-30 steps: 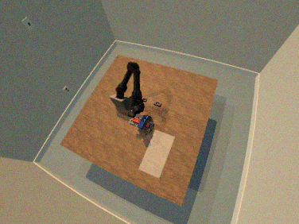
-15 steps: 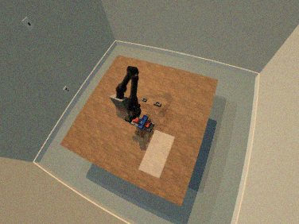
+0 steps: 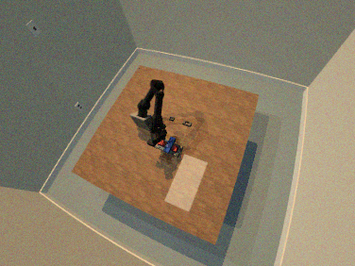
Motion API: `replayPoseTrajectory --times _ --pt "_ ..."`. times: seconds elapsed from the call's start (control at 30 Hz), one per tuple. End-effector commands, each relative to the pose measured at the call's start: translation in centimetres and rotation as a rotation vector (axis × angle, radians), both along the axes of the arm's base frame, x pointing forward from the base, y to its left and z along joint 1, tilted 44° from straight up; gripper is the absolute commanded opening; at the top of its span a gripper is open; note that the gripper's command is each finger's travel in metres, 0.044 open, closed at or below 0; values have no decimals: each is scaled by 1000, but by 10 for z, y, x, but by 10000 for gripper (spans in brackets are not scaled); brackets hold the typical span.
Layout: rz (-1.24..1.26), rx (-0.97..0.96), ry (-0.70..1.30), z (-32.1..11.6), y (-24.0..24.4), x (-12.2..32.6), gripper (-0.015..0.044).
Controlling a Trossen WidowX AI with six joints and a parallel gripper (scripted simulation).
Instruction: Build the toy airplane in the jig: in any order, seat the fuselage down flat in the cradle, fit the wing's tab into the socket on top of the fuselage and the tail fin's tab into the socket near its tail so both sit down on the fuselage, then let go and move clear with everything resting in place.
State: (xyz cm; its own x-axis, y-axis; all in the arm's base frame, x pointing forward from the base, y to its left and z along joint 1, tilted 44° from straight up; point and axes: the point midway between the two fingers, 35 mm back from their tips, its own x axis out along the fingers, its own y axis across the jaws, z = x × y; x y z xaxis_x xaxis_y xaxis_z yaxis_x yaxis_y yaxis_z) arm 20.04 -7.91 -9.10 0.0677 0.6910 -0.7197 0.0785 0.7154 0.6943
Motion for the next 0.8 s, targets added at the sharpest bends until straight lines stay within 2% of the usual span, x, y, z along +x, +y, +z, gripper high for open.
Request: replayPoseTrajectory --times 0.0,0.77 --pt "6 -5 -2 -1 -1 0 65" --pt "6 -5 -2 -19 15 1 65"
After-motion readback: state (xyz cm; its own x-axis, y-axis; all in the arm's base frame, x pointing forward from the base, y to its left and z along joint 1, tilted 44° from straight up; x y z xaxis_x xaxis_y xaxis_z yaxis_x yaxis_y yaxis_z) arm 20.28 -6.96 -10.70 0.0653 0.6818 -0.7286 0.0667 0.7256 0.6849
